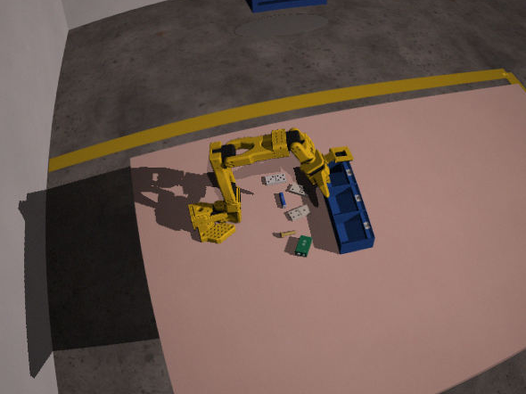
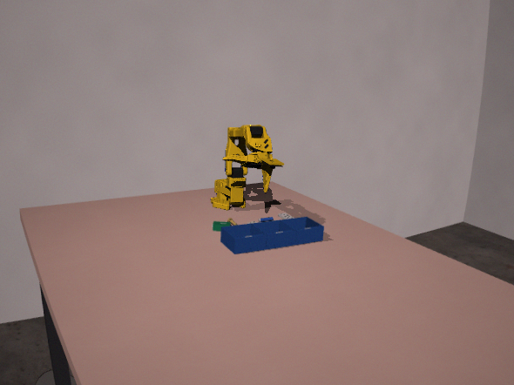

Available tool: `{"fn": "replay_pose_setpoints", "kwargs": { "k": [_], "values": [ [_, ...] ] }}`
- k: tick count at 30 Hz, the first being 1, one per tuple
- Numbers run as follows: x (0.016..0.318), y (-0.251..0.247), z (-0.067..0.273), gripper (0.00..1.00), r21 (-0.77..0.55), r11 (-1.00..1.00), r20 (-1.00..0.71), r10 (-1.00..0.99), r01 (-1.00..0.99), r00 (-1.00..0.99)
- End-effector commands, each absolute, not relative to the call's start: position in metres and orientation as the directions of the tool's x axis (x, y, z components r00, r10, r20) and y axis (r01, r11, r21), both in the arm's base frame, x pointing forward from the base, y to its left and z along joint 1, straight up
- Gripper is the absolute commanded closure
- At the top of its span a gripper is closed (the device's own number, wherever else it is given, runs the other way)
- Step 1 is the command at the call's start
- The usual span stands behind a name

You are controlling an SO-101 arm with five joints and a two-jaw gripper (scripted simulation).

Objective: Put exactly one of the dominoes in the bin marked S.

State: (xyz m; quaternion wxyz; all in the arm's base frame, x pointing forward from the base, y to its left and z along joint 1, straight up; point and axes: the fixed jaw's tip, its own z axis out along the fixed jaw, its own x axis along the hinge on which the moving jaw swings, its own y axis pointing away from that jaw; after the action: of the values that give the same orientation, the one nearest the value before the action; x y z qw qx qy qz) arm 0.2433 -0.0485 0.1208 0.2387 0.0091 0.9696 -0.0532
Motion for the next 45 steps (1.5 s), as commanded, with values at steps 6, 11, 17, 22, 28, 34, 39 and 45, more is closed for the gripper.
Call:
{"fn": "replay_pose_setpoints", "kwargs": {
  "k": [6,11,17,22,28,34,39,45],
  "values": [
    [0.251,-0.052,0.134,0.00,-0.114,0.992,-0.526,-0.016,0.051,-0.850],
    [0.251,-0.052,0.134,0.00,-0.114,0.992,-0.526,-0.016,0.051,-0.850],
    [0.254,-0.054,0.134,0.00,-0.119,0.991,-0.534,-0.018,0.054,-0.845],
    [0.266,-0.066,0.136,0.00,-0.144,0.987,-0.572,-0.027,0.068,-0.820],
    [0.285,-0.087,0.138,0.00,-0.190,0.977,-0.630,-0.046,0.096,-0.776],
    [0.300,-0.110,0.139,0.00,-0.239,0.962,-0.679,-0.071,0.129,-0.730],
    [0.309,-0.124,0.140,0.00,-0.271,0.951,-0.705,-0.089,0.151,-0.703],
    [0.310,-0.127,0.140,0.00,-0.277,0.948,-0.710,-0.093,0.156,-0.698]
  ]
}}
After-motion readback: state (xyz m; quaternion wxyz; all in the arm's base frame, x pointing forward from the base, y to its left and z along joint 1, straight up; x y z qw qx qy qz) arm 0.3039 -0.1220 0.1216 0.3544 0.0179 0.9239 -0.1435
